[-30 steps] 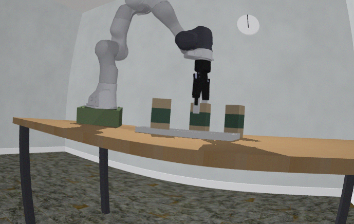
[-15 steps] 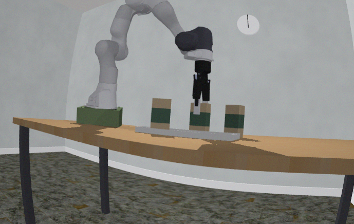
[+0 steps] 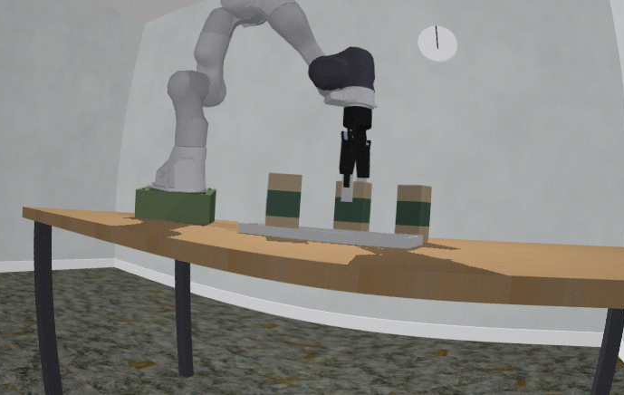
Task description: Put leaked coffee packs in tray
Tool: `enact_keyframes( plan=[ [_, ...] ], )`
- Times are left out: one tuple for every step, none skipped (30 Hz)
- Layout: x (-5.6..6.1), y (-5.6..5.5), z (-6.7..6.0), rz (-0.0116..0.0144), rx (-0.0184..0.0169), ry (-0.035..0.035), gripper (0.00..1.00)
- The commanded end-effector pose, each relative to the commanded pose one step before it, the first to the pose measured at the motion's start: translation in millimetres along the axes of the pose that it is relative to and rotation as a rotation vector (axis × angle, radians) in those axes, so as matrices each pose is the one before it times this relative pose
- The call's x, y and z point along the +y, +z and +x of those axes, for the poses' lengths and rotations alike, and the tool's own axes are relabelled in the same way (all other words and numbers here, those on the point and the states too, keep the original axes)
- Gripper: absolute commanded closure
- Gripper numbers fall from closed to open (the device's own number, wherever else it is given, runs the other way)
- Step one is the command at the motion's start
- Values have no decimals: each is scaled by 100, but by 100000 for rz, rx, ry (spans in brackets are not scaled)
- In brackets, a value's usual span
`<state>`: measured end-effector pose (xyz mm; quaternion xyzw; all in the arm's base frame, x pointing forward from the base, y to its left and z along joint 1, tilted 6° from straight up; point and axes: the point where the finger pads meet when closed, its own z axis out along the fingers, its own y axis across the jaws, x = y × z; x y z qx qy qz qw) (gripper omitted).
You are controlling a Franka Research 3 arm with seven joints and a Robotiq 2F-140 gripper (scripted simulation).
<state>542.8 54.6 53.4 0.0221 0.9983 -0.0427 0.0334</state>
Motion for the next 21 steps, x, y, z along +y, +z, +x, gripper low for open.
enact_keyframes(
  plan=[
    [18,87,2,44,-195,562,47],
    [0,0,0,0,0,0,47],
    [0,0,0,0,0,0,47],
    [0,0,0,0,0,0,47],
    [0,0,0,0,0,0,47],
    [0,0,0,0,0,0,47],
    [0,0,0,0,0,0,47],
    [0,0,0,0,0,0,47],
    [0,0,0,0,0,0,47],
    [0,0,0,0,0,0,47],
    [0,0,0,0,0,0,47],
    [0,0,0,0,0,0,47],
    [0,0,0,0,0,0,77],
    [0,0,0,0,0,0,77],
    [0,0,0,0,0,0,77],
    [0,0,0,0,0,0,77],
    [0,0,0,0,0,0,77],
    [0,0,0,0,0,0,77],
    [0,0,0,0,0,0,77],
    [0,0,0,0,0,0,77],
    [0,0,0,0,0,0,77]
  ],
)
